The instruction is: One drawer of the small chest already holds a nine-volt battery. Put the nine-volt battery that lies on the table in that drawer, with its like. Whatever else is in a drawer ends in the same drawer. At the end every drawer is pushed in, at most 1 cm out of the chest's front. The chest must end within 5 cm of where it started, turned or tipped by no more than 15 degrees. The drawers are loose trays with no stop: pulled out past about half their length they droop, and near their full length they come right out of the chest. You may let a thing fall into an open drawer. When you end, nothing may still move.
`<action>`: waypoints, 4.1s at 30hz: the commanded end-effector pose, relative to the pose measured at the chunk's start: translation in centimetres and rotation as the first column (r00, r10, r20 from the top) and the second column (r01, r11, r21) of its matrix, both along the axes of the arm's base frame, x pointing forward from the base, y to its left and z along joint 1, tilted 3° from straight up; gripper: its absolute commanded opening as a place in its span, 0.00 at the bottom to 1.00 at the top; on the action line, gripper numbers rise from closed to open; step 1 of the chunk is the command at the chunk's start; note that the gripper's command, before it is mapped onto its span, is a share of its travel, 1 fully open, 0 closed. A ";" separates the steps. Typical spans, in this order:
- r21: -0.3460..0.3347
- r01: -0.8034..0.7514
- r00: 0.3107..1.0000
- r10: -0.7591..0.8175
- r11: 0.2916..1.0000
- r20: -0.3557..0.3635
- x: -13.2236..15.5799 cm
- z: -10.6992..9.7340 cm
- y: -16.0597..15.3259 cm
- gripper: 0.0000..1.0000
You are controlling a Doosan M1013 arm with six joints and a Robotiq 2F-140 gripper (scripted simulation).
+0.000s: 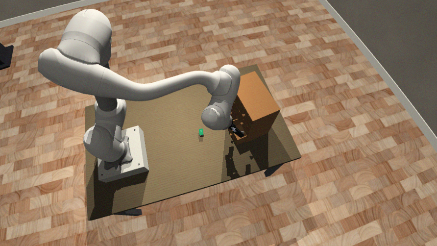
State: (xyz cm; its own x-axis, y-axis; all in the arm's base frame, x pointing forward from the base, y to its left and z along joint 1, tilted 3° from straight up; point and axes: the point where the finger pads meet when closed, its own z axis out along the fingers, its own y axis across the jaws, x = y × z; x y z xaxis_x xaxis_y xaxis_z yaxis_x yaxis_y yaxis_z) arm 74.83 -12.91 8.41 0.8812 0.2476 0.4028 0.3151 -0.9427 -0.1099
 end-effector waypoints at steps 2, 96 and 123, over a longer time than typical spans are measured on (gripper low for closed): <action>0.000 0.000 1.000 0.000 1.000 0.000 0.0 0.0 0.0 1.00; -0.040 0.265 0.954 -0.256 0.963 0.154 -20.3 0.0 -0.7 1.00; 0.087 0.268 0.826 -0.275 0.959 0.492 -17.0 -3.6 -0.5 1.00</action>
State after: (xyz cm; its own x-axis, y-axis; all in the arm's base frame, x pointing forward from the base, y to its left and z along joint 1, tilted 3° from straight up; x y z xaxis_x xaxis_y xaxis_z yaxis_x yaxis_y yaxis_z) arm 57.20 -13.62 5.81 0.7875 0.0137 0.6162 0.0443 -0.9984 -0.0345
